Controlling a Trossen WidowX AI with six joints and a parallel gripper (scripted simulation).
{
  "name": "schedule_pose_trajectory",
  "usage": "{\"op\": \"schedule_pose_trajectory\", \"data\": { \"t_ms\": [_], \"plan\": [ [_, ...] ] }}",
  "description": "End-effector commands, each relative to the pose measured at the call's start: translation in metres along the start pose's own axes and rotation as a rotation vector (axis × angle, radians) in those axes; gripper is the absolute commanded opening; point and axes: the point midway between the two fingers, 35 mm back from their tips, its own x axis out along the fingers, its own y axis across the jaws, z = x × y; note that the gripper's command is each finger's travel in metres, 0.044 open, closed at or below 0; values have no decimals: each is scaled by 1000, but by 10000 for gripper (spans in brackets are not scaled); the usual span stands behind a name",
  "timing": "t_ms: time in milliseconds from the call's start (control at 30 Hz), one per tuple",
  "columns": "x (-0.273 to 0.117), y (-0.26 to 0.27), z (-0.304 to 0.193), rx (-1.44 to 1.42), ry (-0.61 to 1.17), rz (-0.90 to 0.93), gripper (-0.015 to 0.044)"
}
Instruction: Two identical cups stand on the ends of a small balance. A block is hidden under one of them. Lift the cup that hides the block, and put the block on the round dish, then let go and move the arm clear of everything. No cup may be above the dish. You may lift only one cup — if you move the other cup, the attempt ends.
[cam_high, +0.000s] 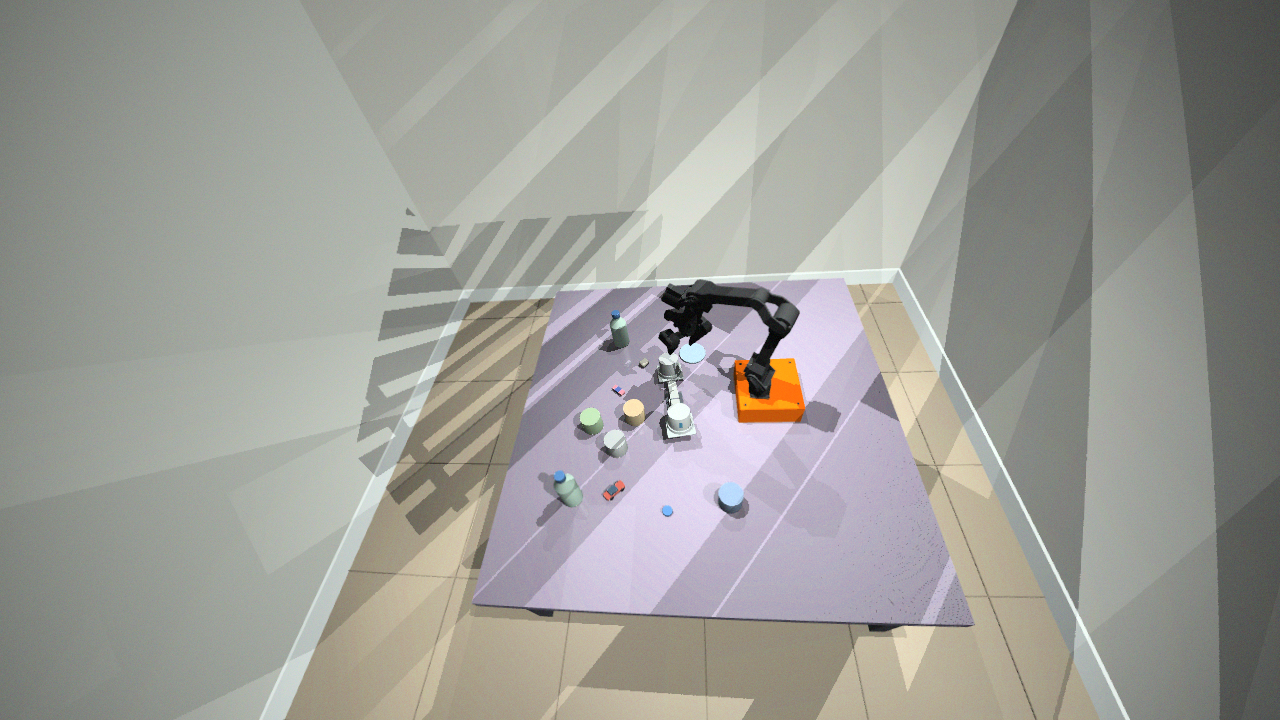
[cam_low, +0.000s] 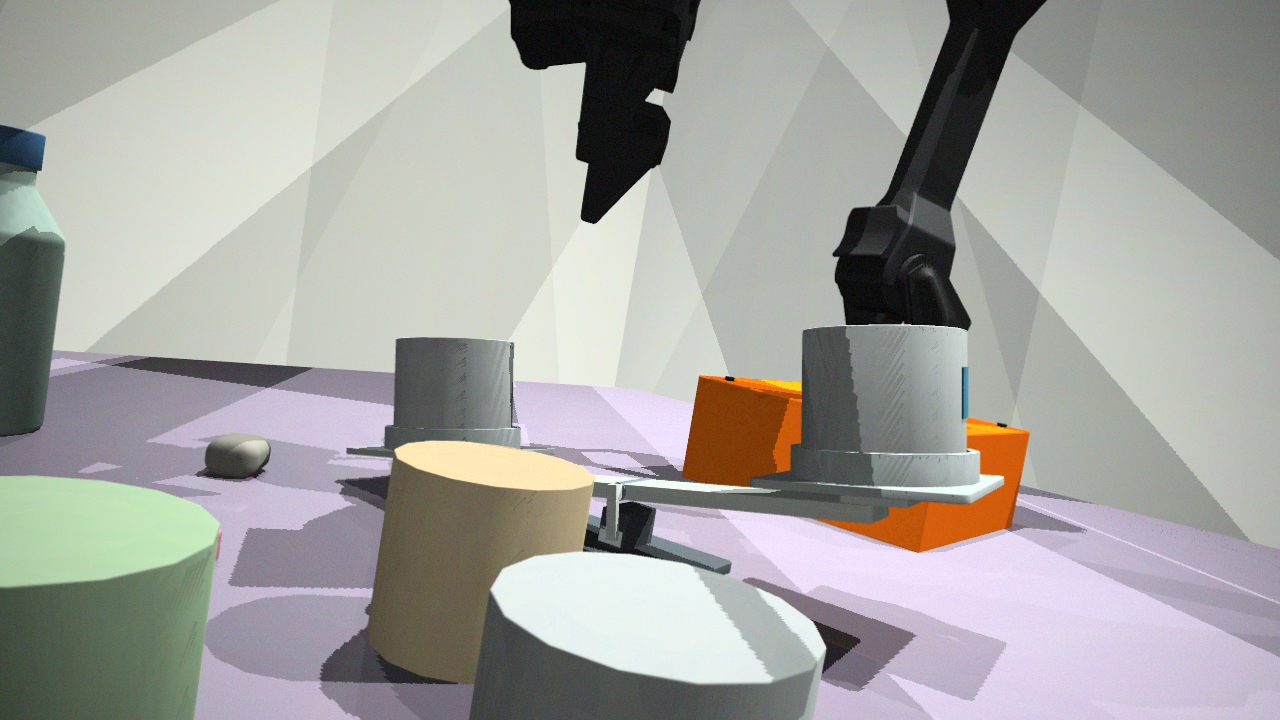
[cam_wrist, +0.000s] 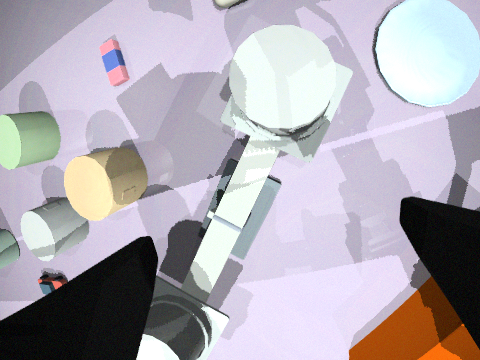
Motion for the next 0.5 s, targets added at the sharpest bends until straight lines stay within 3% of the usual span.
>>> {"op": "schedule_pose_trajectory", "data": {
  "t_ms": [0, 467],
  "plan": [
    [13, 1, 15, 122, 20, -57, 440],
    [75, -2, 52, 518, 57, -276, 440]
  ]
}}
